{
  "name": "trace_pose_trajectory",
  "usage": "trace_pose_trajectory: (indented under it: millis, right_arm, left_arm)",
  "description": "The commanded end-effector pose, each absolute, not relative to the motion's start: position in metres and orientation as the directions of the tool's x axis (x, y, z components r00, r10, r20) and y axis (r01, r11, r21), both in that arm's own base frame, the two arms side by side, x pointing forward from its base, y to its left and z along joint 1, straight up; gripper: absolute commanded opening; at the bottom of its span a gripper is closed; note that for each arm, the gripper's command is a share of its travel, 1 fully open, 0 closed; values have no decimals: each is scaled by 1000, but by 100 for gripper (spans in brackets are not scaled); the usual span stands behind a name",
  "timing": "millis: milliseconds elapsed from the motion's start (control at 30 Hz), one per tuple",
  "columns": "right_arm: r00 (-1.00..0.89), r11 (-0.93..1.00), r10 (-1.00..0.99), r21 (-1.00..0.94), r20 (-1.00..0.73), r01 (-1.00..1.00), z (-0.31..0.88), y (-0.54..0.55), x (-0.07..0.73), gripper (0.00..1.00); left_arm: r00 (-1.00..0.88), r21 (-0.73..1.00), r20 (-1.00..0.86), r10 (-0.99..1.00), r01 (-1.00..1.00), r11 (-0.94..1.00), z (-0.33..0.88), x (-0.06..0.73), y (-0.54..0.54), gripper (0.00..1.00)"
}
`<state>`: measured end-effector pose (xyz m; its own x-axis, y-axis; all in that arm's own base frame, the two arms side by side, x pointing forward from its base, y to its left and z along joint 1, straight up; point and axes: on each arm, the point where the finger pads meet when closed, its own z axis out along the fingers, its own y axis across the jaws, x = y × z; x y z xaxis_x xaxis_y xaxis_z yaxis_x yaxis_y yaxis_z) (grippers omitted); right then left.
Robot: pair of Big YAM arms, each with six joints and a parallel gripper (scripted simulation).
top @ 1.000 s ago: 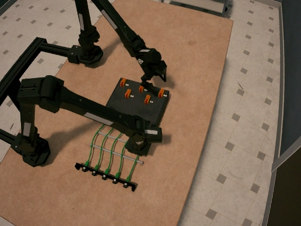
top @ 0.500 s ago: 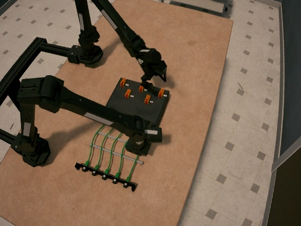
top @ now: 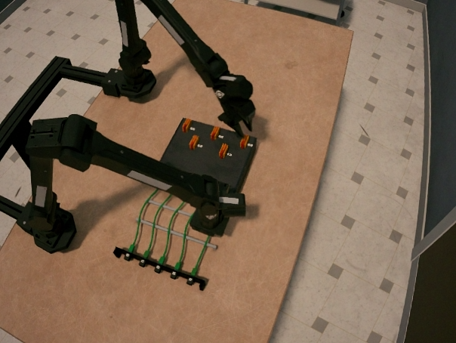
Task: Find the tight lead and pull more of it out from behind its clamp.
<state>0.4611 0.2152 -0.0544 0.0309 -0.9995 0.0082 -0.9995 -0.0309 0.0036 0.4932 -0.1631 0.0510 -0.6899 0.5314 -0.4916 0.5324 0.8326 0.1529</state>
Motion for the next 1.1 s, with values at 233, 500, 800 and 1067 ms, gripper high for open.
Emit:
trace_pose_trajectory:
  millis: [233,500,800,1067]
  right_arm:
    - [41,-41,-999,-15,1,-999,-49,218,466,0]
    - [41,-41,-999,-15,1,-999,-49,218,466,0]
    - [41,-41,-999,-15,1,-999,-49,218,466,0]
    - [41,-41,-999,-15,1,-999,-49,218,466,0]
  left_arm:
    - [-389,253,-238,890,860,443,61,518,-179,35]
    - [-175,204,-108,979,959,194,64,517,-179,35]
    - [47,35,0,999,998,-47,45,503,-156,35]
    - [36,8,4,999,999,-36,40,497,-159,35]
